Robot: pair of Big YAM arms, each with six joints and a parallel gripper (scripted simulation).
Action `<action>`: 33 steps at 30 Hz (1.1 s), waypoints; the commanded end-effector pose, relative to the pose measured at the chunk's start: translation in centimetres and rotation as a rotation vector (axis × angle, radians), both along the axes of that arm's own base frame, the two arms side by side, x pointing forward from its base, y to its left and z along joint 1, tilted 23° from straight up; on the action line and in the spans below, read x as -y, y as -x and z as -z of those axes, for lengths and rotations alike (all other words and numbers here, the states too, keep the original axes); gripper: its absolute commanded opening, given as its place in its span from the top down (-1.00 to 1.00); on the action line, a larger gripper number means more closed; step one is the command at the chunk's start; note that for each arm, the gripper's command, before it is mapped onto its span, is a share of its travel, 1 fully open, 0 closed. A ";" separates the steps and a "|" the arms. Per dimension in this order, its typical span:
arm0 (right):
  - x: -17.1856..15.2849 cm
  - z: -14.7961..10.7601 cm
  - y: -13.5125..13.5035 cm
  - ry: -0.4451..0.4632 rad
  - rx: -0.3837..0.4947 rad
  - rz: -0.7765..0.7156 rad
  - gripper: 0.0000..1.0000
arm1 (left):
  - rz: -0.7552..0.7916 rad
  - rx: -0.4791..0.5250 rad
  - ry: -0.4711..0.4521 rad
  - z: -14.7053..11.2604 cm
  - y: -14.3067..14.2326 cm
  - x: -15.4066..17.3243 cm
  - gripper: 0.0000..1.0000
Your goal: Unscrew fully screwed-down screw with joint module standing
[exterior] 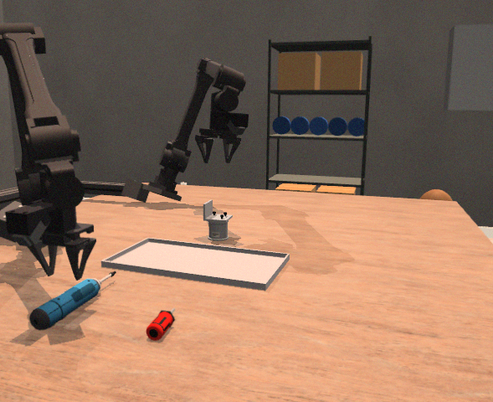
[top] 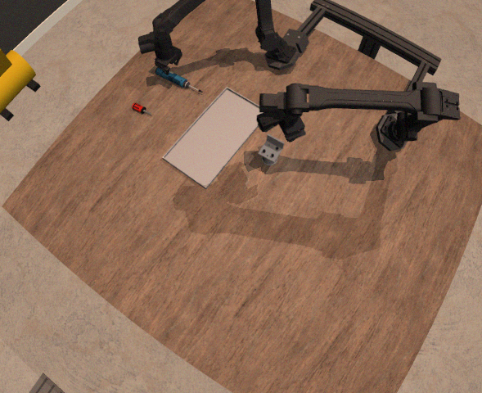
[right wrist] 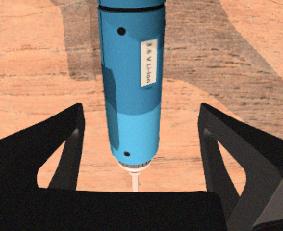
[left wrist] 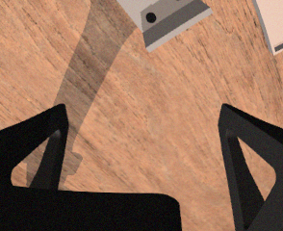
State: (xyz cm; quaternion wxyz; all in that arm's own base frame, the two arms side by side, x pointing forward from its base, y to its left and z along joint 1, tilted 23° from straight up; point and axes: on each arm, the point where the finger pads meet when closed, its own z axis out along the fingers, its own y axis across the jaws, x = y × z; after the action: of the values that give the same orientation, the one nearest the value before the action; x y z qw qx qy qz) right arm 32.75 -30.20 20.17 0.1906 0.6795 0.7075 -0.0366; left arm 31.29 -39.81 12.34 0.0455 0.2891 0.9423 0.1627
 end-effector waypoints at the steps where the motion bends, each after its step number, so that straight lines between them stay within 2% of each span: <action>1: 0.6 -4.0 -1.5 0.052 0.061 -0.001 -0.30 | -0.039 0.062 0.041 -2.3 0.0 2.0 -0.72; 5: 0.6 -4.0 -1.5 0.052 0.061 -0.001 -0.30 | -0.086 0.122 0.040 -3.1 0.1 2.3 -0.72; 10: 0.6 -4.0 -1.5 0.052 0.061 -0.001 -0.30 | -0.144 0.185 0.013 -2.9 0.2 2.6 -0.72; 12: 0.6 -4.0 -1.5 0.052 0.061 -0.001 -0.30 | -0.175 0.185 0.010 -2.9 -1.1 1.6 -0.72; 15: 0.6 -4.0 -1.5 0.052 0.061 -0.001 -0.30 | -0.175 0.185 0.010 -2.9 -1.1 1.6 -0.72; 16: 0.6 -4.0 -1.5 0.052 0.061 -0.001 -0.30 | -0.173 0.168 -0.020 -1.7 -0.5 0.6 -0.72; 17: 0.6 -4.0 -1.5 0.052 0.061 -0.001 -0.30 | -0.171 0.169 -0.018 -1.6 -0.5 0.6 -0.72; 18: 0.6 -4.0 -1.5 0.052 0.061 -0.001 -0.30 | -0.150 0.179 0.011 -2.7 -0.1 1.5 -0.72; 33: 0.6 -4.0 -1.5 0.052 0.061 -0.001 -0.30 | -0.150 0.179 0.011 -2.7 -0.1 1.5 -0.72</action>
State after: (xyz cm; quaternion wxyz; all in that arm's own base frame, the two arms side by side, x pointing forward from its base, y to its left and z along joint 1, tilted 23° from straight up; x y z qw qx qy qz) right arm 32.75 -30.20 20.17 0.1906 0.6795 0.7075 -0.0366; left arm 31.01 -40.40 13.97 0.1073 0.2080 0.9520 0.1973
